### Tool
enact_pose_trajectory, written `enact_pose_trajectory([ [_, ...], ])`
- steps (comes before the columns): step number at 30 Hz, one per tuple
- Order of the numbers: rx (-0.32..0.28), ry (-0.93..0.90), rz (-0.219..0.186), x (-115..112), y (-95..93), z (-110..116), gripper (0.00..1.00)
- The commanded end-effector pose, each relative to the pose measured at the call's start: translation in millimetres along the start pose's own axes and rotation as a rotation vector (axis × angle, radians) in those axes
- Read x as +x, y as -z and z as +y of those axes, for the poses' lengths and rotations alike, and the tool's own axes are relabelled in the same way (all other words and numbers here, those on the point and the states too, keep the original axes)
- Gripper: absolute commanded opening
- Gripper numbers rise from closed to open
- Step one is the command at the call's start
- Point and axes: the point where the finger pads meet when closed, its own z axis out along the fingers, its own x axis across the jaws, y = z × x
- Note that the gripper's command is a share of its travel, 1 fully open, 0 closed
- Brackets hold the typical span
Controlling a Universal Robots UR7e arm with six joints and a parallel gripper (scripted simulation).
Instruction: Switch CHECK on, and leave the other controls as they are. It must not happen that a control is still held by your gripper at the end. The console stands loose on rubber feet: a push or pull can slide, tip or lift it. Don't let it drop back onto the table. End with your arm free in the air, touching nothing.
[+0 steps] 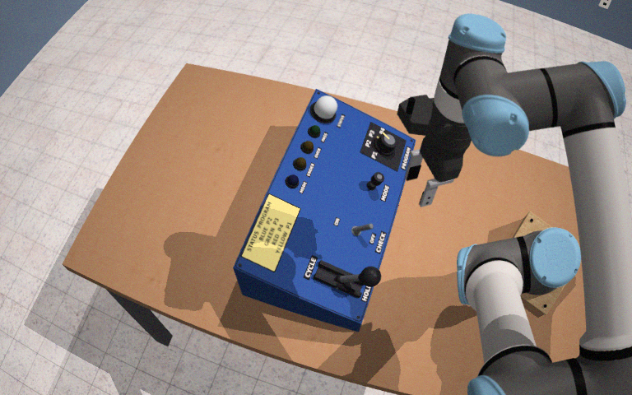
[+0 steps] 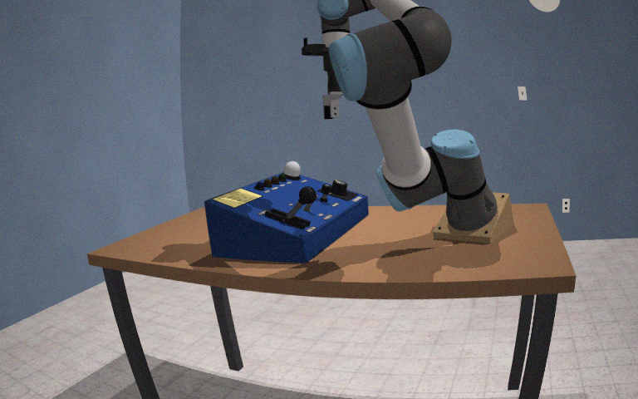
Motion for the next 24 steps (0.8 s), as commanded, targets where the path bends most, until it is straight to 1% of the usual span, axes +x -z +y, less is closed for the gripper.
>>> enact_pose_trajectory([
  [1,0.081,-0.2,0.071,-14,-26.8,-12,1.0],
  [3,0.106,-0.256,0.09,-18,-35.6,-15,1.0],
  [5,0.106,-0.256,0.09,-18,-35.6,-15,1.0],
  [10,0.166,-0.382,0.13,-23,-56.2,-21,1.0],
  [15,0.22,-0.485,0.159,-25,-74.1,-24,1.0],
  [20,0.266,-0.567,0.178,-24,-88.5,-26,1.0],
  [22,0.266,-0.567,0.178,-24,-88.5,-26,1.0],
  [24,0.282,-0.594,0.184,-24,-93.3,-26,1.0],
])
